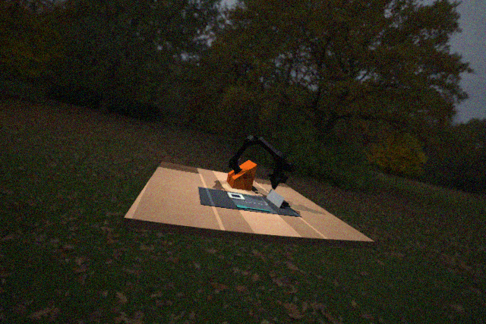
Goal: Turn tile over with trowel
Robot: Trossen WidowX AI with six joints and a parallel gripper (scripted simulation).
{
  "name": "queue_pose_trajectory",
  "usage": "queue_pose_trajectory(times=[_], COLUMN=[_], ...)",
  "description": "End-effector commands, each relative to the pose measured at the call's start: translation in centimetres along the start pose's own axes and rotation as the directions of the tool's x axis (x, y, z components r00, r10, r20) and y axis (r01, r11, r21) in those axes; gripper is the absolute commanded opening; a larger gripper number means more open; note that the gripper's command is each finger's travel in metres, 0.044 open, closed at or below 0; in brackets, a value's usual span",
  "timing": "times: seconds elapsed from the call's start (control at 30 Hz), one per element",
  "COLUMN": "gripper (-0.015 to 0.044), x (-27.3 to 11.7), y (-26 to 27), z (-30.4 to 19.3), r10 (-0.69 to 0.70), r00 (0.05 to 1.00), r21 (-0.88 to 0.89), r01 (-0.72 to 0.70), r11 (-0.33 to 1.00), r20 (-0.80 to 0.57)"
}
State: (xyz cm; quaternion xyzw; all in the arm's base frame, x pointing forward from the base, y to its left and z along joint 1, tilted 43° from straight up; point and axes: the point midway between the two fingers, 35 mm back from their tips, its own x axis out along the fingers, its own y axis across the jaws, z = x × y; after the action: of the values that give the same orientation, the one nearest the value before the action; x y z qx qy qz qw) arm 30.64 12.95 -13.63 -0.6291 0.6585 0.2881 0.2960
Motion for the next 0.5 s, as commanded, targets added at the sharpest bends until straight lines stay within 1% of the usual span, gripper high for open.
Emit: queue_pose_trajectory(times=[0.0, 0.47], gripper=[0.0100, 0.0100], x=[0.82, 1.02], y=[0.04, 0.05], z=[-0.71, -0.85], r10=[0.004, 0.004], r00=[1.000, 1.000], r21=[-0.003, -0.003], r01=[-0.004, -0.004], r11=[1.000, 1.000], r20=[-0.008, -0.008])
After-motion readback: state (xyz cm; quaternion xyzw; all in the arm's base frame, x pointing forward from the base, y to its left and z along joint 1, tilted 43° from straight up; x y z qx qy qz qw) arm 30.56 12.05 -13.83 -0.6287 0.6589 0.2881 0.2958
